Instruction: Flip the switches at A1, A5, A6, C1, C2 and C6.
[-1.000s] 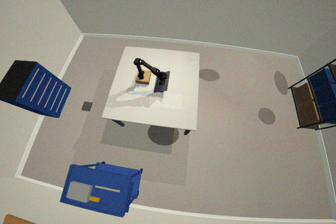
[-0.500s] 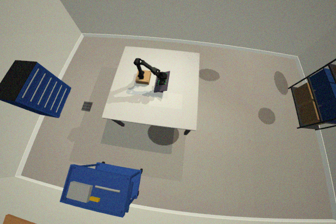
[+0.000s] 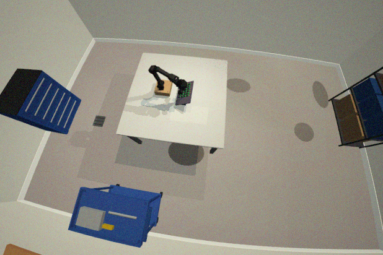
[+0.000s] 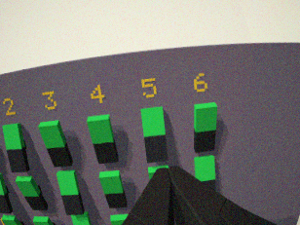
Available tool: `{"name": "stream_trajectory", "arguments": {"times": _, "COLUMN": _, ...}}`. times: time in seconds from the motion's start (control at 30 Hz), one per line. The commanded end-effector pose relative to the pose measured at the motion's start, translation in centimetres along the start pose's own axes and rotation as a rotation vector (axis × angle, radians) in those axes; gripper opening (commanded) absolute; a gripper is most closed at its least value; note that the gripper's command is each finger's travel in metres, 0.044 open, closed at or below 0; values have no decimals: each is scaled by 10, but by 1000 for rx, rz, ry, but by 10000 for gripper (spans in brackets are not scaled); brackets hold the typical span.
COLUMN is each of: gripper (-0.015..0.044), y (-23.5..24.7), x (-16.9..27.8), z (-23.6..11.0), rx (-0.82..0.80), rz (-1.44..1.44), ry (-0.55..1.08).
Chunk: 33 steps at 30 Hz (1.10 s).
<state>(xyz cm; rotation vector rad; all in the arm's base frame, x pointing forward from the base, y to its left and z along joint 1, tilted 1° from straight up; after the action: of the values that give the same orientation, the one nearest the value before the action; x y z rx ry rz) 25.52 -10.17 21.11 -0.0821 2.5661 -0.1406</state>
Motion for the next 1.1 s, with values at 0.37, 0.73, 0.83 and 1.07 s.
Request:
{"name": "stream_trajectory", "arguments": {"times": 0.37, "gripper": 0, "y": -30, "x": 3, "z": 30, "rx": 1, "rz": 0, "ry": 19}}
{"name": "stream_trajectory", "arguments": {"times": 0.73, "gripper": 0, "y": -30, "x": 4, "z": 40, "rx": 1, "rz": 0, "ry": 19}}
{"name": "stream_trajectory", "arguments": {"times": 0.83, "gripper": 0, "y": -30, "x": 4, "z": 42, "rx": 1, "rz": 0, "ry": 19}}
{"name": "stream_trajectory", "arguments": {"times": 1.07, "gripper": 0, "y": -31, "x": 3, "z": 52, "rx": 2, "rz": 0, "ry": 18}}
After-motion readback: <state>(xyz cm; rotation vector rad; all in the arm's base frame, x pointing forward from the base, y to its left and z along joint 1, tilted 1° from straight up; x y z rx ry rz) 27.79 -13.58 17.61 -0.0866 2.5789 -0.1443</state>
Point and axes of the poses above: the point midway between the two fingers, 35 mm back from their tips, its own z axis out along the fingers, its own y axis across the jaws, x = y × z, the point moved 8 cm from there along -z, back along the fingers, and after that the axes turned 13 degrees about -z, right-handed, at the moved point
